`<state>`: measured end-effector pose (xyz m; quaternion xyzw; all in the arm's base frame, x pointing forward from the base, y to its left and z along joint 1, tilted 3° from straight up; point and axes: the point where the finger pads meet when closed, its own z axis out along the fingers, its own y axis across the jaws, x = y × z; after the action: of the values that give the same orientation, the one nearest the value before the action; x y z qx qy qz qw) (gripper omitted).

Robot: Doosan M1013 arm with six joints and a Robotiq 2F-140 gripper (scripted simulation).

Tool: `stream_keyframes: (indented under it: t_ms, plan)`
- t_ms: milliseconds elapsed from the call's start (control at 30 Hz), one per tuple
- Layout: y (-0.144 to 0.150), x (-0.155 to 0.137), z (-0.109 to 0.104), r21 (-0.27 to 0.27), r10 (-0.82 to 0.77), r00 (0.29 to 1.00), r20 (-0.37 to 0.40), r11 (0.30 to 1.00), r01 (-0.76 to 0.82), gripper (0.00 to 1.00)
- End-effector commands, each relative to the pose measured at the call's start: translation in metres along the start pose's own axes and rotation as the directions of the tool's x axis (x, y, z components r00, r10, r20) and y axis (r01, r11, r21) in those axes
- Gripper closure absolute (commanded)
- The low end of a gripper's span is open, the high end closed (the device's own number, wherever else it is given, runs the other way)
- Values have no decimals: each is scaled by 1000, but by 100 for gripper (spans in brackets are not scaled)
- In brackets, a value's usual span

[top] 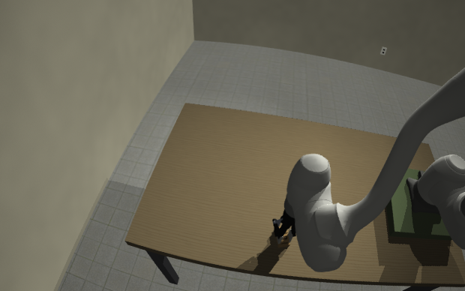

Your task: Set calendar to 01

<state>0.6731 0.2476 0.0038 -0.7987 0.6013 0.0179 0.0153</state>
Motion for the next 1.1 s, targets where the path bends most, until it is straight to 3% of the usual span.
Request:
stream_keyframes:
  t_ms: [0,867,1067]
  plan:
    - [0,0,0,0,0,1000,0,1000,0,75]
    - [0,0,-1,0,0,1000,0,1000,0,75]
    - [0,0,-25,0,0,1000,0,1000,0,75]
